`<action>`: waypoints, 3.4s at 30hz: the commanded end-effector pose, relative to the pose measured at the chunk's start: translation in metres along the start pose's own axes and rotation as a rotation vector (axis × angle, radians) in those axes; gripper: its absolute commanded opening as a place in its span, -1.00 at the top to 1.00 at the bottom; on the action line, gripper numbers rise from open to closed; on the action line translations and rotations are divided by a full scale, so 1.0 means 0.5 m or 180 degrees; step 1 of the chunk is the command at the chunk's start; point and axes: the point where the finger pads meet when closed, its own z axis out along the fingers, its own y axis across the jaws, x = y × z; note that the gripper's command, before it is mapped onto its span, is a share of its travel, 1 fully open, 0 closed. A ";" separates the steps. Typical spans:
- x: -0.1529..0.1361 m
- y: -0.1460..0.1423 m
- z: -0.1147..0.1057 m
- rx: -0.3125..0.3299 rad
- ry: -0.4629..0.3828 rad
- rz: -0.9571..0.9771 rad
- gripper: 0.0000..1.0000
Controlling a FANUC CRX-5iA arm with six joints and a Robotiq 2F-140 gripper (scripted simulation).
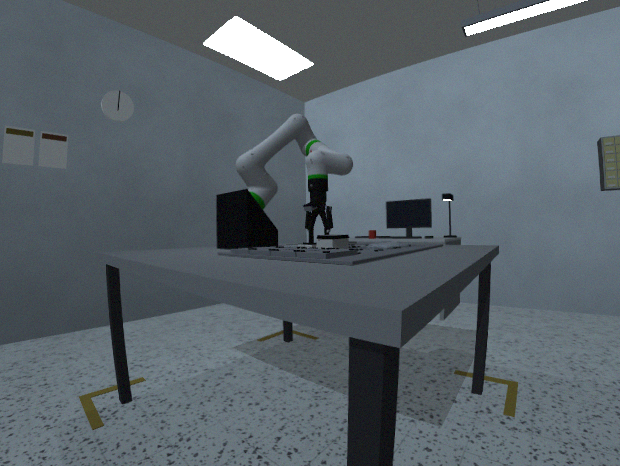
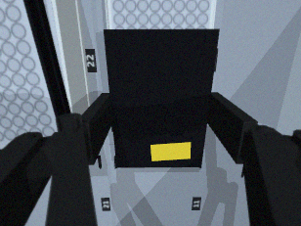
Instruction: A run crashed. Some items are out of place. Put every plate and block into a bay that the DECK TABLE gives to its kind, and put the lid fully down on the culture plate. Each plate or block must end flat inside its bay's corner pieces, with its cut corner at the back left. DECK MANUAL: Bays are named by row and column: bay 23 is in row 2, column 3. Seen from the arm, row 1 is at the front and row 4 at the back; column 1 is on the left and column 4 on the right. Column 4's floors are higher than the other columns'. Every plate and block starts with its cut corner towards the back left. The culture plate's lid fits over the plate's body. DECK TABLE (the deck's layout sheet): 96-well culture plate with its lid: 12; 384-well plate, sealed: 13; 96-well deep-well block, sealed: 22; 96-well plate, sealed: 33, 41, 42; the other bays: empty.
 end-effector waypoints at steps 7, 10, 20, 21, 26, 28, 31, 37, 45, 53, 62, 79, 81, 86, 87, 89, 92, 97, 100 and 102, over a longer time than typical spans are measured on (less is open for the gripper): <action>0.000 -0.001 -0.001 0.0004 0.0002 -0.0002 -0.19; 0.000 -0.001 -0.001 0.0004 0.0002 -0.0002 -0.19; 0.000 -0.001 -0.001 0.0004 0.0002 -0.0001 -0.18; 0.000 -0.001 -0.001 0.0004 0.0002 -0.0001 -0.18; 0.000 -0.001 -0.001 0.0004 0.0002 -0.0001 -0.17; 0.000 -0.001 -0.001 0.0004 0.0002 -0.0001 -0.17; 0.000 -0.001 -0.001 0.0004 0.0002 -0.0001 -0.16; 0.000 -0.001 -0.001 0.0004 0.0002 -0.0001 -0.16; 0.000 -0.001 -0.001 0.0004 0.0002 -0.0001 -0.15; 0.000 -0.001 -0.001 0.0004 0.0002 -0.0001 0.80; 0.000 -0.001 -0.001 0.0004 0.0002 -0.0001 0.80; 0.000 -0.001 -0.010 0.0004 0.0002 -0.0002 0.80; 0.000 -0.001 -0.011 0.0004 0.0002 -0.0002 0.80; 0.000 -0.001 -0.013 0.0004 0.0002 -0.0002 0.80; 0.000 -0.001 -0.014 0.0004 0.0002 -0.0002 0.80; 0.000 -0.001 -0.015 0.0004 0.0002 -0.0002 0.80; 0.000 -0.001 -0.017 0.0004 0.0002 -0.0002 0.80; 0.000 -0.001 -0.021 0.0004 0.0002 -0.0002 0.80; 0.000 -0.001 -0.021 0.0004 0.0002 -0.0002 0.80; 0.000 -0.001 -0.021 0.0004 0.0002 -0.0002 0.80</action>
